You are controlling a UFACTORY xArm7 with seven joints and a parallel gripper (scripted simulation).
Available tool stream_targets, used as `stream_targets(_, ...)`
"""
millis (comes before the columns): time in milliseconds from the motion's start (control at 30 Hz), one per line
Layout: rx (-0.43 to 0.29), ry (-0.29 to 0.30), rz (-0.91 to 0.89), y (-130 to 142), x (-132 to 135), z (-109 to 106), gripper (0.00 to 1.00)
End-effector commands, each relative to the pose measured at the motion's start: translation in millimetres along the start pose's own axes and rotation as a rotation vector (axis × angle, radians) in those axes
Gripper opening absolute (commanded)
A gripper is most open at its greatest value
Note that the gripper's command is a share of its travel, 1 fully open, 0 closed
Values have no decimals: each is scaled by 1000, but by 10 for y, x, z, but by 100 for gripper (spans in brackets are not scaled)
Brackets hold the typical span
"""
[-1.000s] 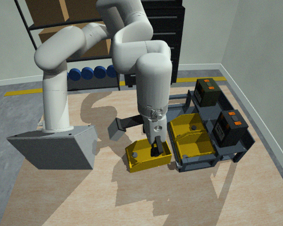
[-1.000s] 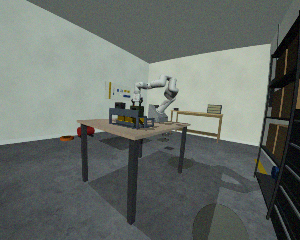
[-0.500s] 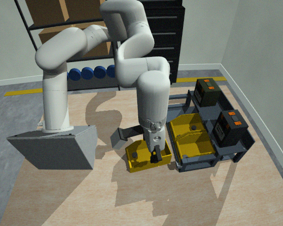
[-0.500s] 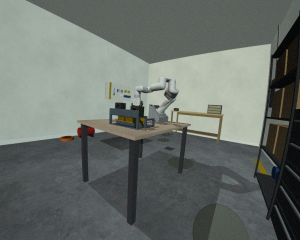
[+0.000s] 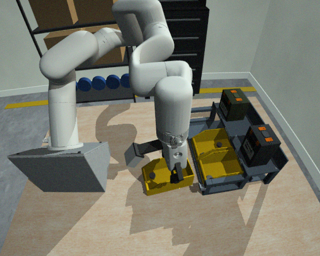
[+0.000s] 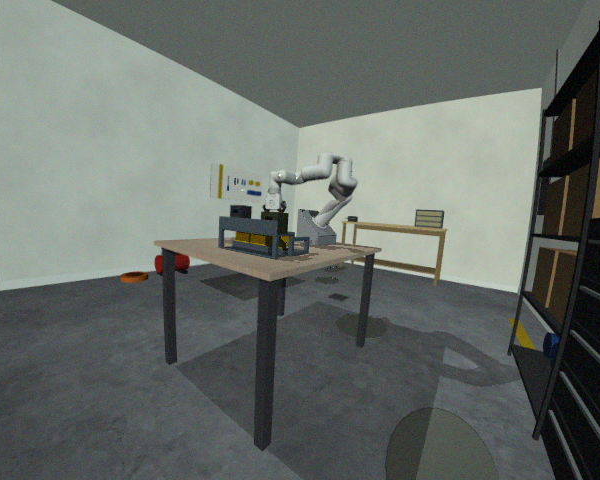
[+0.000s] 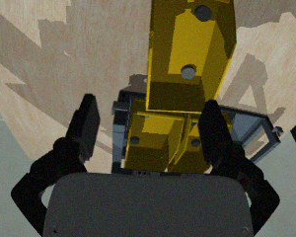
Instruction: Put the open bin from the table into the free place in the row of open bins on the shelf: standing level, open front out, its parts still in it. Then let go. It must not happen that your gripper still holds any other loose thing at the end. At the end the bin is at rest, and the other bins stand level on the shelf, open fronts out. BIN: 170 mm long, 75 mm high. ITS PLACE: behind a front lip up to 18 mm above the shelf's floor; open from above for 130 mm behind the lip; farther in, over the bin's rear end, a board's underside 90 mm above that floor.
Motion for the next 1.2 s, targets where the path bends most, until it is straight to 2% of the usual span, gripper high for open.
stream_targets(0,-2,-3,0,3,-8,-21,100)
stream_targets(1167,-2,-3,0,3,-10,-99,100)
Point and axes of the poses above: the point where the finger pads meet when closed, its own z axis out along the fingers, its own x axis across the jaws, y = z × x, the point moved 1 cm from there along -z, back along the fingers, and after that the axes turned 5 degrees about -z, right-handed, at the moved point
